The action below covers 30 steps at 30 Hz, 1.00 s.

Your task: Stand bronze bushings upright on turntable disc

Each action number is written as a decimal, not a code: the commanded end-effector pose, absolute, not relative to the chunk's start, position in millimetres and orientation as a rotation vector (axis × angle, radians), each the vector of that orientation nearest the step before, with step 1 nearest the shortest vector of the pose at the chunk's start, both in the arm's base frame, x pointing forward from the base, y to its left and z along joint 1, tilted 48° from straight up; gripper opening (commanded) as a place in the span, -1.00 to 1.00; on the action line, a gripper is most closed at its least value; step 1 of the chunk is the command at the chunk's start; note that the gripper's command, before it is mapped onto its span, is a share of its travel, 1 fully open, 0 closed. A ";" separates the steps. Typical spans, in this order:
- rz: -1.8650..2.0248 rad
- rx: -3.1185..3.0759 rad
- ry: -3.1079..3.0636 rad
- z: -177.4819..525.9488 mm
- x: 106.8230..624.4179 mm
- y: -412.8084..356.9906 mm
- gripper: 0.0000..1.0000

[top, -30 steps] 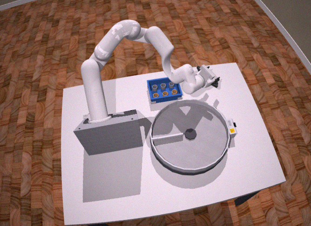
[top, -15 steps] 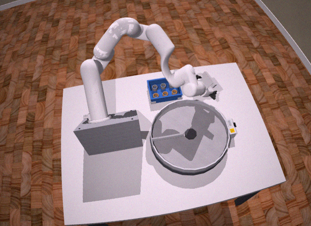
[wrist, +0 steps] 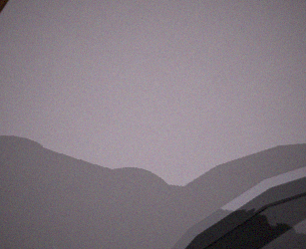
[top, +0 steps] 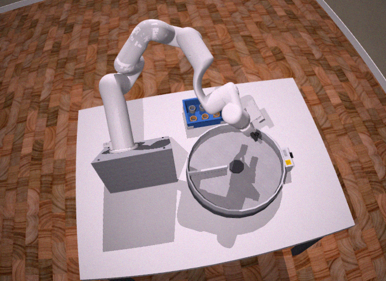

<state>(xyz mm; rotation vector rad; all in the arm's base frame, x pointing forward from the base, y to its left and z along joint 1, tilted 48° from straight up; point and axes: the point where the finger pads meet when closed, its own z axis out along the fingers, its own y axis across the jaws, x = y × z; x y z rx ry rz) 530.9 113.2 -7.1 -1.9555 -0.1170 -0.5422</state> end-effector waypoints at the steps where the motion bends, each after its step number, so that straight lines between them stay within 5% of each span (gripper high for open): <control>1: -0.391 -2.046 -0.140 -28.5 491.9 65.6 1.00; 30: 0.096 -2.313 -0.161 -85.9 335.8 -86.6 1.00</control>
